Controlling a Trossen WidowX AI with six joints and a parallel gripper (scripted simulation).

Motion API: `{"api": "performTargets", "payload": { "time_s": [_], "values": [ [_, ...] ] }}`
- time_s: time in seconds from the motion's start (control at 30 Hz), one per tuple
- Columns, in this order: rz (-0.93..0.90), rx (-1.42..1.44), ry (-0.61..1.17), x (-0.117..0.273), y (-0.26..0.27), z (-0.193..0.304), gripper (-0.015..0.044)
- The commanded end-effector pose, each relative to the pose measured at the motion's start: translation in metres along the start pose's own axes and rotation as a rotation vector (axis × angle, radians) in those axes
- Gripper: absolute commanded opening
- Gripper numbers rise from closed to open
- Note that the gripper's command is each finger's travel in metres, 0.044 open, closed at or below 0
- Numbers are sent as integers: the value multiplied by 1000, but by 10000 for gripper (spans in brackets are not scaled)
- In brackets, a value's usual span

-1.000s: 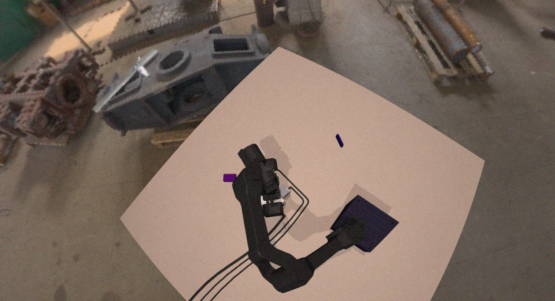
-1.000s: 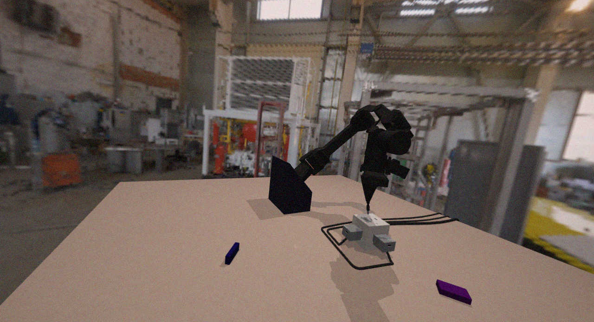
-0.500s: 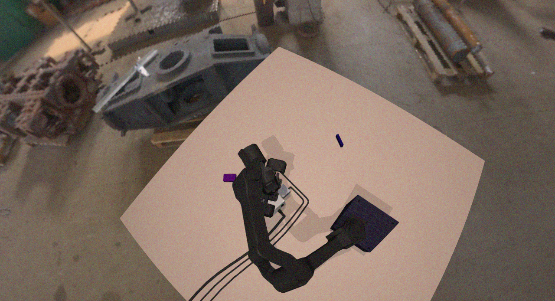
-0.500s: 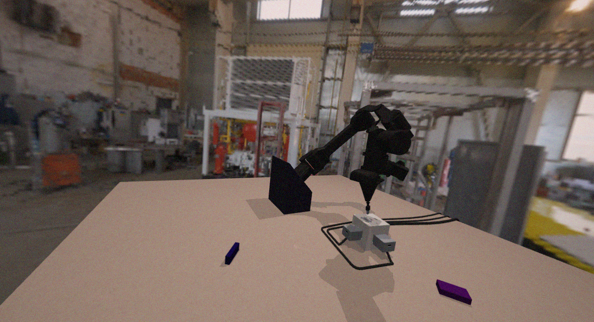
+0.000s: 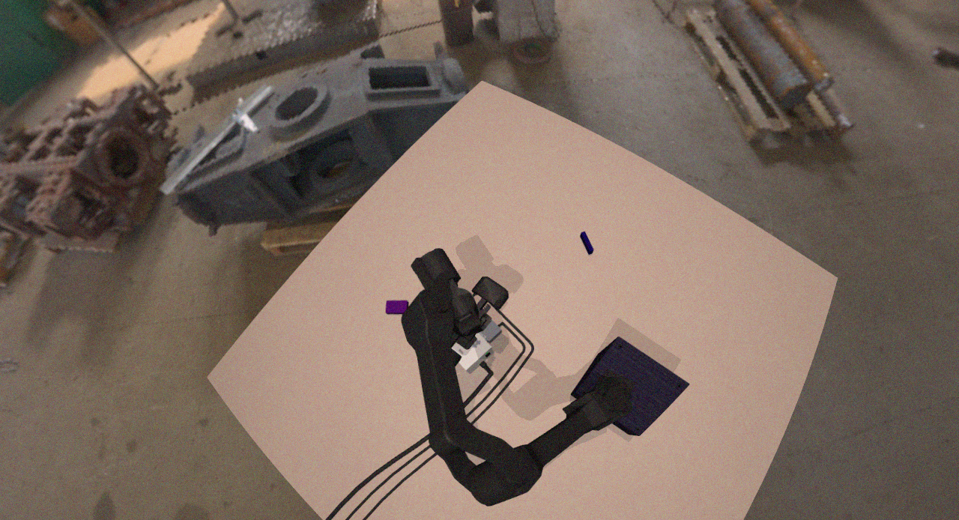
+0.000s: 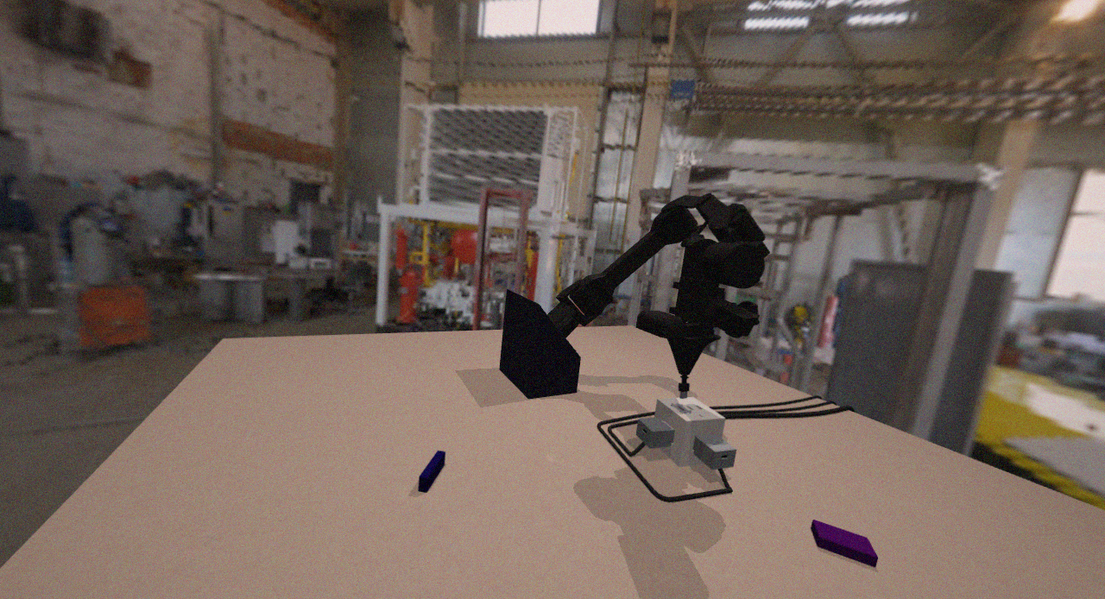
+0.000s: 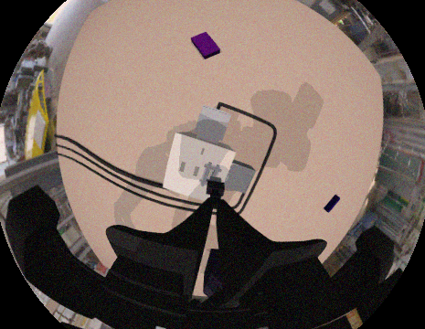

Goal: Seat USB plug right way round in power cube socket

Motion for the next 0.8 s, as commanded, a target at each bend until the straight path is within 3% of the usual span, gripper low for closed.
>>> {"api": "performTargets", "payload": {
  "time_s": [0.0,0.77],
  "values": [
    [1,-93,-1,0,0,0,0],
    [1,-695,-1,0,0,0,0]
  ]
}}
Point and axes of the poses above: the point midway between the two fingers, 35 mm back from their tips, its own x axis back along the fingers, its own y axis across the jaws, z = x × y, the point moved 10 cm from there along x, back along the fingers, and after that the axes turned 7 degrees about x, right-handed, at the moved point
